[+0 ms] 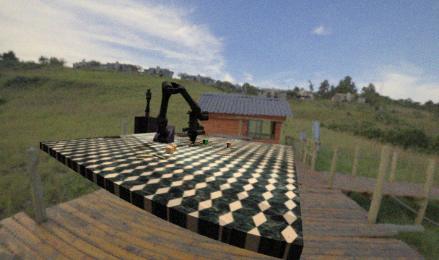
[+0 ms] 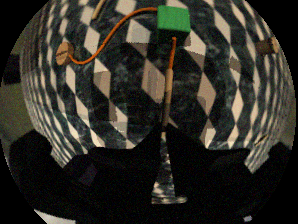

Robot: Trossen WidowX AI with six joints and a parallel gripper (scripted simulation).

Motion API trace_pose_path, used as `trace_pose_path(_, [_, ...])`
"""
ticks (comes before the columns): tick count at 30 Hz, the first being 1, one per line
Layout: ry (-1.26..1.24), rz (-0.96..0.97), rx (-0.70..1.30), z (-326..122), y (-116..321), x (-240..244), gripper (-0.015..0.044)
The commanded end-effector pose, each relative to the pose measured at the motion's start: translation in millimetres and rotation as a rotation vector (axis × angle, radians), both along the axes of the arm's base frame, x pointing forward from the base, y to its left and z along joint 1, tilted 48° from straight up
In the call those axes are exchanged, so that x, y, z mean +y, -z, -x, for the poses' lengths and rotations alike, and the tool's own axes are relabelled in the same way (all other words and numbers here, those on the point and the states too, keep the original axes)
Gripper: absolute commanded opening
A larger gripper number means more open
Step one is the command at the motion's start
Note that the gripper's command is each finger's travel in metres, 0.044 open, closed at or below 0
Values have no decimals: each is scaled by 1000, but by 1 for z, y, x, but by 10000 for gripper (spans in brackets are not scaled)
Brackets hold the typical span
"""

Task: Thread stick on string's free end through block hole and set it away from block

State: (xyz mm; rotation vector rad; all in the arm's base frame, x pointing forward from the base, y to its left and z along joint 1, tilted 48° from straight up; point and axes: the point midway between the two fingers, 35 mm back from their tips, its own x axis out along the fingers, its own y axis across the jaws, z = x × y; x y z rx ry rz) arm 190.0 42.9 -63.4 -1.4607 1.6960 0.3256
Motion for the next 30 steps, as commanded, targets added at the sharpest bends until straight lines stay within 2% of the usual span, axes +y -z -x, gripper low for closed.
trace_pose_path(1, [-4, 10, -1, 4, -1, -11, 0])
trace_pose_path(30, [-5, 12, -5, 5, -1, -16, 0])
